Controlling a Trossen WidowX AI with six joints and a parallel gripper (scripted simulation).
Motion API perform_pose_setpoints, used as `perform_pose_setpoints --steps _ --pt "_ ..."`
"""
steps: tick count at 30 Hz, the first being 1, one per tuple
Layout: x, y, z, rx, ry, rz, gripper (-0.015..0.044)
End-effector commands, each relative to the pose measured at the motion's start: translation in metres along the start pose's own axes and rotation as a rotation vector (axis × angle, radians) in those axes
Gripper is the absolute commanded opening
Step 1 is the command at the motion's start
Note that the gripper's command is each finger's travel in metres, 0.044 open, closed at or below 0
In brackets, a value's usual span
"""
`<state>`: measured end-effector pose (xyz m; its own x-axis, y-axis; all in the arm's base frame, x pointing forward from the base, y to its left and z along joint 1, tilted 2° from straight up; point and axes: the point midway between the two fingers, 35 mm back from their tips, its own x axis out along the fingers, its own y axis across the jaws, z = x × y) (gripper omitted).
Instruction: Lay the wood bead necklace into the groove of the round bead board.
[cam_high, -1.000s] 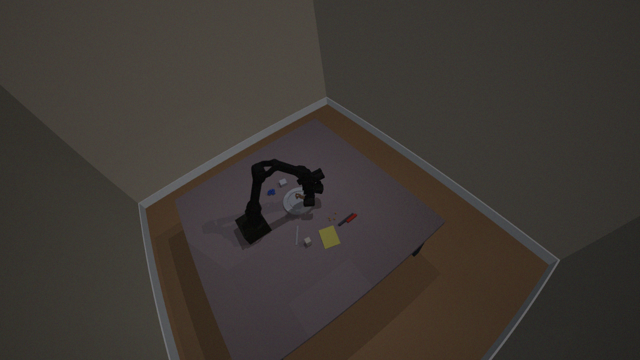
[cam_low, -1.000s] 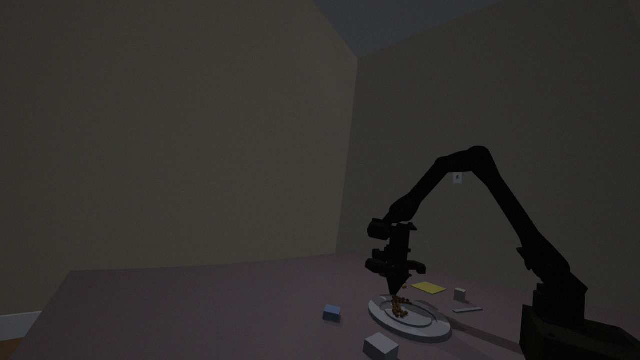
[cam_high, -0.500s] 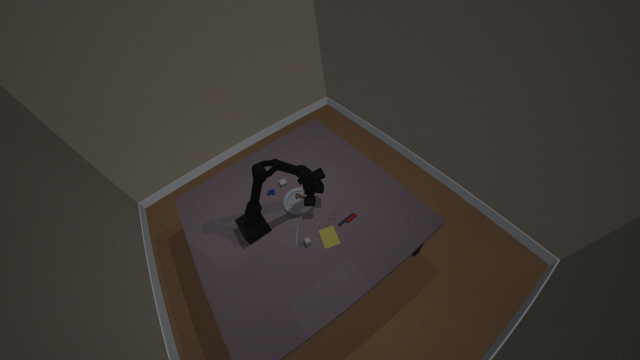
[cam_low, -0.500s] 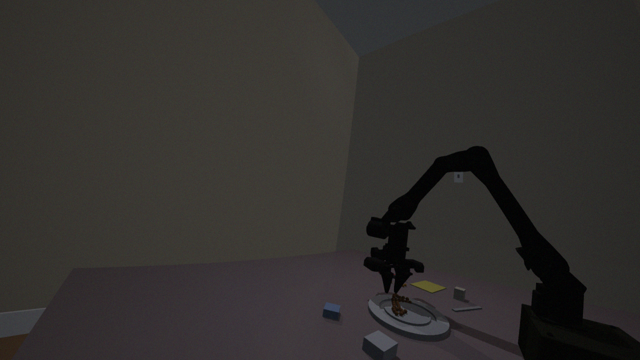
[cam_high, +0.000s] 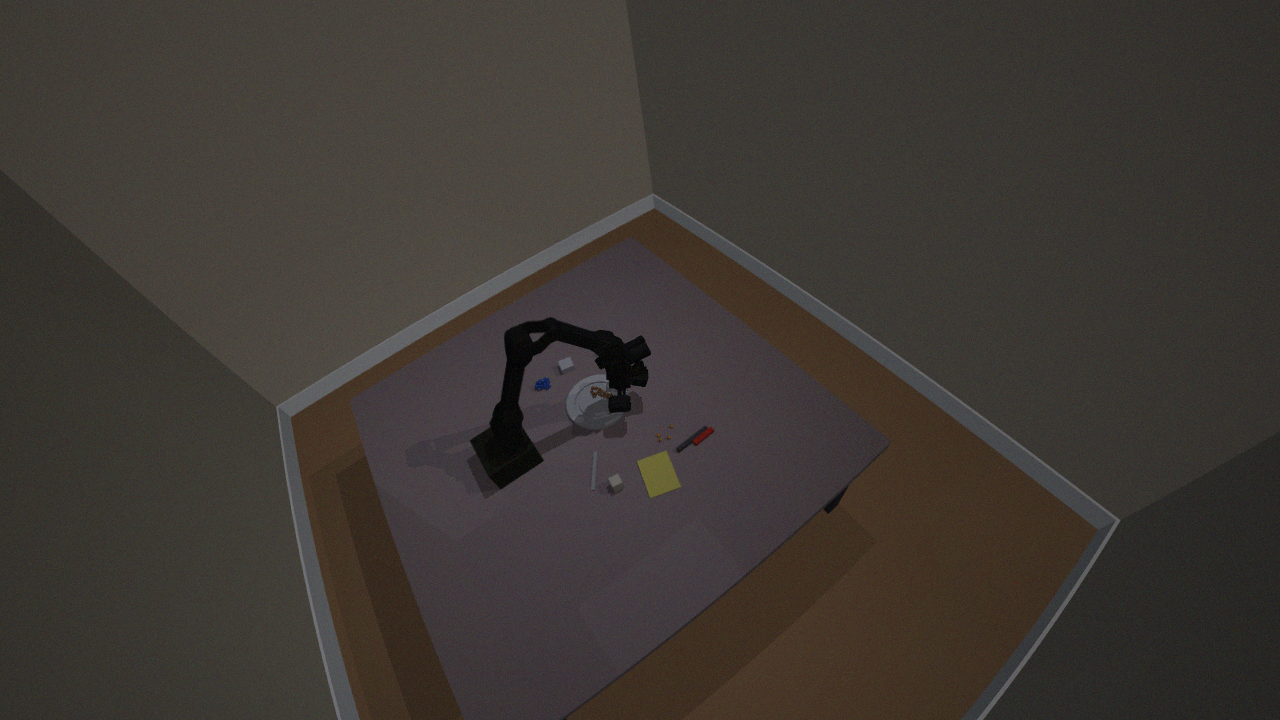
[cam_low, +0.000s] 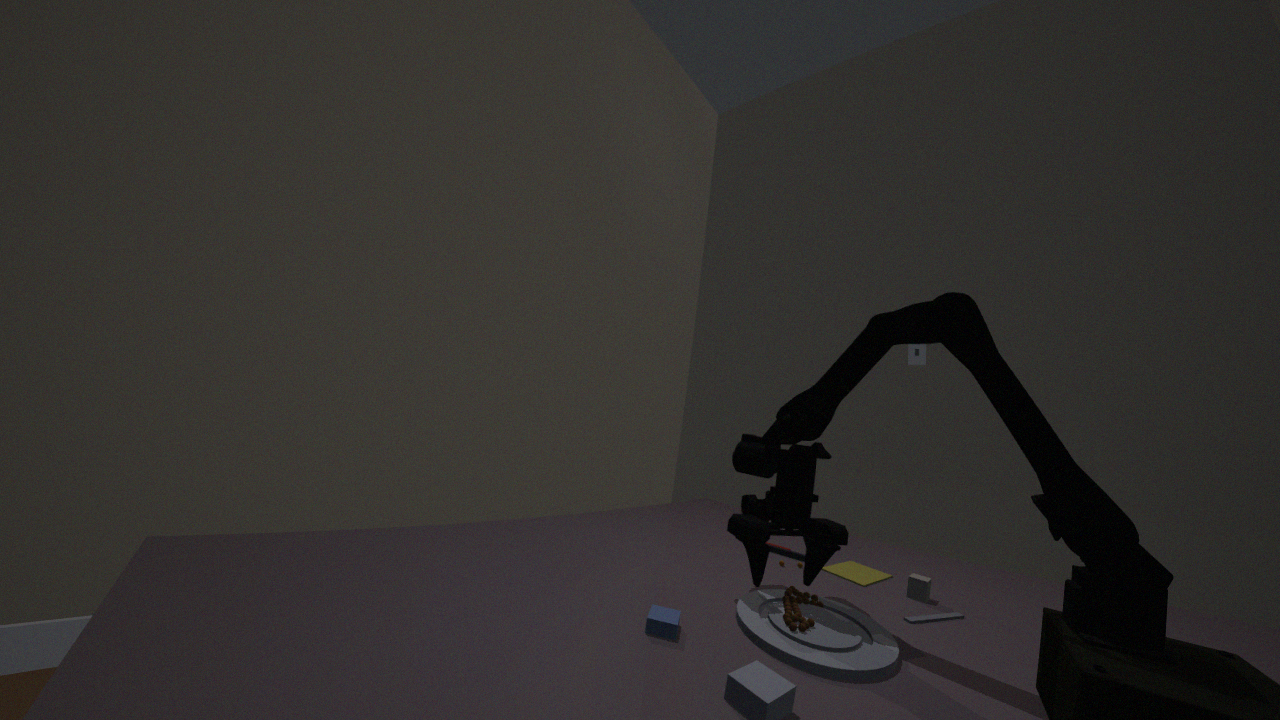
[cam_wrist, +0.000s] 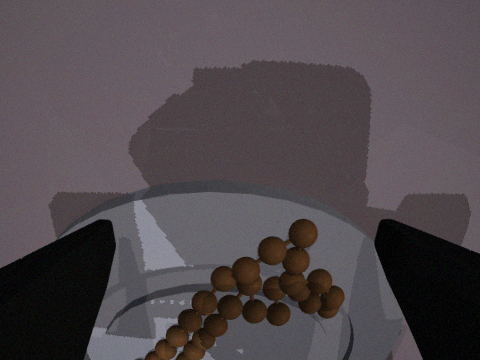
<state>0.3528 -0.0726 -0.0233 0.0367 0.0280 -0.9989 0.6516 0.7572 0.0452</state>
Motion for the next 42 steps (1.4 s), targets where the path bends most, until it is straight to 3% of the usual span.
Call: perform_pose_setpoints --steps 1,21,28,38,42 --pt "0.000 0.000 0.000 0.002 0.003 0.000 0.0440" --pt "0.000 0.000 0.000 0.002 0.003 0.000 0.0440" --pt "-0.012 0.025 -0.035 0.163 0.006 0.002 0.0256" --pt "-0.031 0.056 -0.102 0.455 0.014 0.003 0.0250" --pt "-0.032 0.057 -0.107 0.473 0.014 0.003 0.0250"
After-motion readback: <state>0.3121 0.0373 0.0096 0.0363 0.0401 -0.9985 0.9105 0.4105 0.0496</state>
